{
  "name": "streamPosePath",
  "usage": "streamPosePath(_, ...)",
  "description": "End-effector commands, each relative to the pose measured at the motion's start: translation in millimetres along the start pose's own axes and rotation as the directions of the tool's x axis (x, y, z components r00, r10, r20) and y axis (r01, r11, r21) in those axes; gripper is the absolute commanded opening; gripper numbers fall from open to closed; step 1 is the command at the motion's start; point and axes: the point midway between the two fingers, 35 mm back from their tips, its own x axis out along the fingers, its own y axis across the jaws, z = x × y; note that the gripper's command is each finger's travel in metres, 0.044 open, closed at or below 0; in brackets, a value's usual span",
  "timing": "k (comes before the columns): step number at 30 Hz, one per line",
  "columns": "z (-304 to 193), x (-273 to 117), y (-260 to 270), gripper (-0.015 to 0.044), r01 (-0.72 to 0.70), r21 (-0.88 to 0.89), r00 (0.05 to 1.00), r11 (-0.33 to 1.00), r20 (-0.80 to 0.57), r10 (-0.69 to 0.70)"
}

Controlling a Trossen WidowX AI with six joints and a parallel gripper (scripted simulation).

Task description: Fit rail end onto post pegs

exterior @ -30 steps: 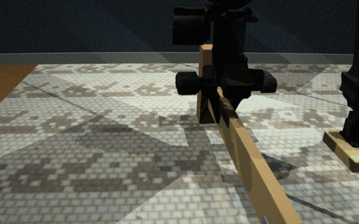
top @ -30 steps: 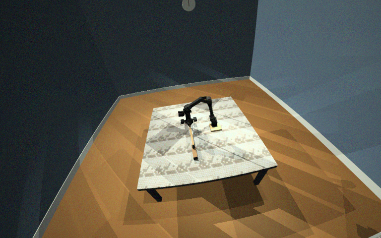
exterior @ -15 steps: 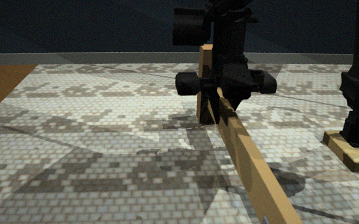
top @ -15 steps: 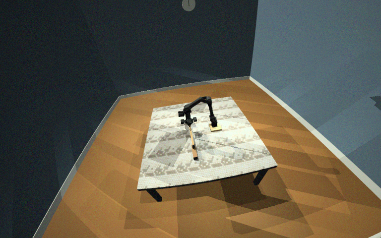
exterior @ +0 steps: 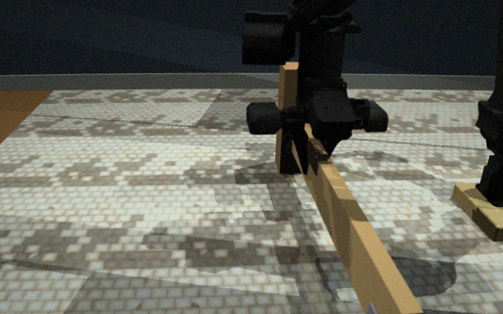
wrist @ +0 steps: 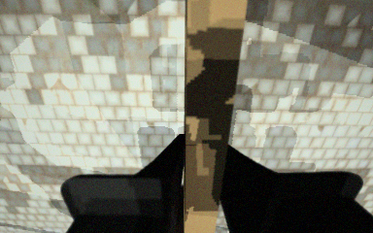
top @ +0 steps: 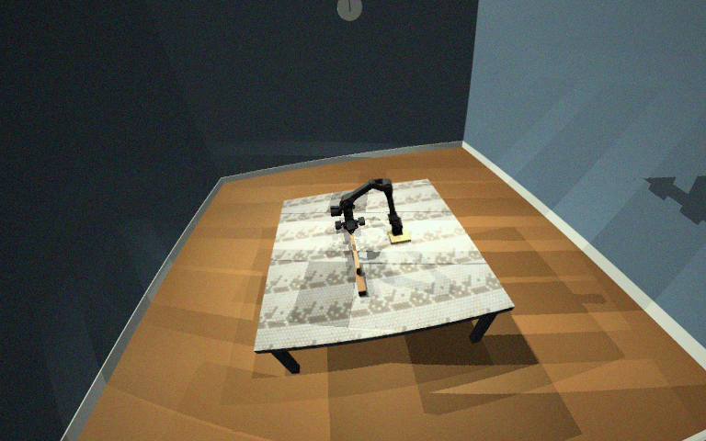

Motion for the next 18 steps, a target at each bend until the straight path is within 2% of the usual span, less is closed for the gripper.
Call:
streamPosePath(1,-2.1,-0.3,-0.3,0.0,0.005,-0.001,1.0,1.0,-0.002,-0.005)
streamPosePath(18,-7.2,-0.7,0.3,0.0,0.005,-0.001,1.0,1.0,-0.002,-0.005)
